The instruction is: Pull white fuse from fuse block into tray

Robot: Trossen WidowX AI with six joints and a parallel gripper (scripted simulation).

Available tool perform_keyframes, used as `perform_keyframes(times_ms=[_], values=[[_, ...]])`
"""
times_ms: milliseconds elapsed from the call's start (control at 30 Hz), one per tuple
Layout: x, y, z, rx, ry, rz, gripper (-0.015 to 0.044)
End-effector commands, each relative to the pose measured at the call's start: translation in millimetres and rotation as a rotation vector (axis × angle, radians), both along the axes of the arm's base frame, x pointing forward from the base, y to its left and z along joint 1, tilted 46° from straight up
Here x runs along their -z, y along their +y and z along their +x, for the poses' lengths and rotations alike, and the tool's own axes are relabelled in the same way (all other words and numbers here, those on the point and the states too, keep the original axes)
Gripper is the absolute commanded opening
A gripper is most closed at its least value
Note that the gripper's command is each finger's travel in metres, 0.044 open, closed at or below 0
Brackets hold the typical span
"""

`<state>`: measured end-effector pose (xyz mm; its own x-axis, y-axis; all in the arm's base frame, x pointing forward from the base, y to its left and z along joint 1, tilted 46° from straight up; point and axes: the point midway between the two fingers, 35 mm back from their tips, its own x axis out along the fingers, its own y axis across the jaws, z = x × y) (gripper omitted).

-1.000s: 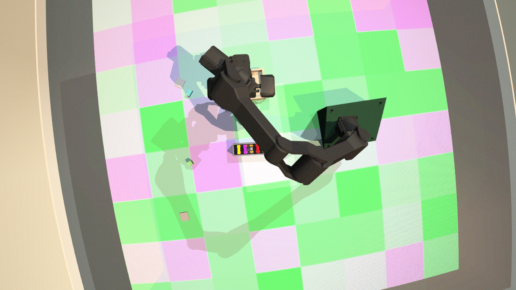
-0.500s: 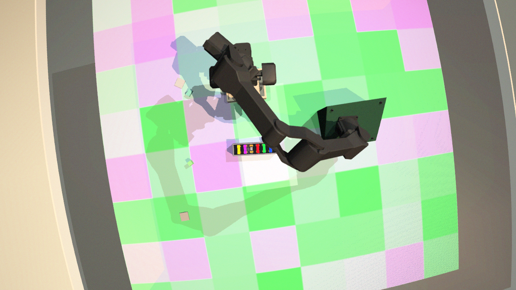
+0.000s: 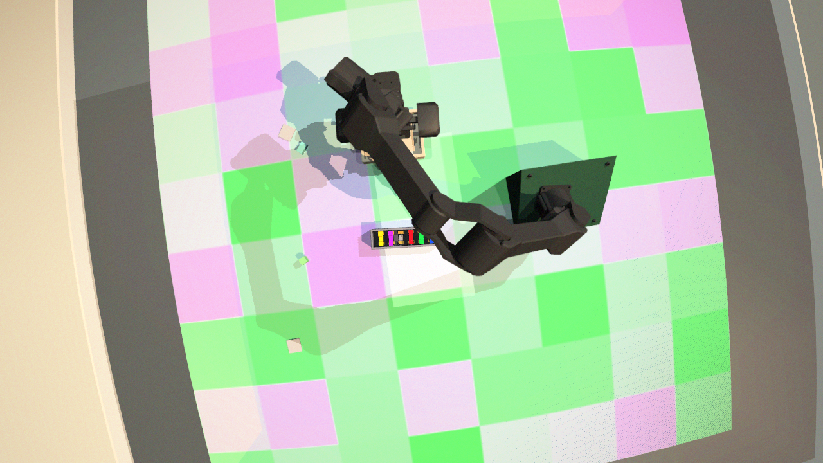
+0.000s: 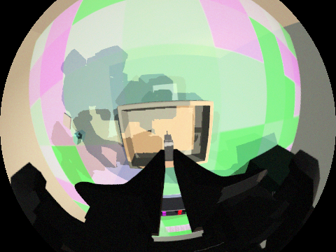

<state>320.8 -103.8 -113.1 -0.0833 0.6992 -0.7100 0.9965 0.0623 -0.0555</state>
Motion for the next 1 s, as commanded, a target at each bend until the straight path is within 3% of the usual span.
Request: perform_keyframes(times_ms=[0, 167, 600, 700, 967], values=[[5, 6, -2, 0.008, 0.006, 0.006, 0.0], [8, 9, -2, 0.008, 0.006, 0.007, 0.0], [4, 4, -1, 0.0, 0.002, 0.001, 0.033], [-18, -17, 1, 0.007, 0.006, 0.005, 0.033], [-20, -19, 1, 0.008, 0.006, 0.005, 0.033]])
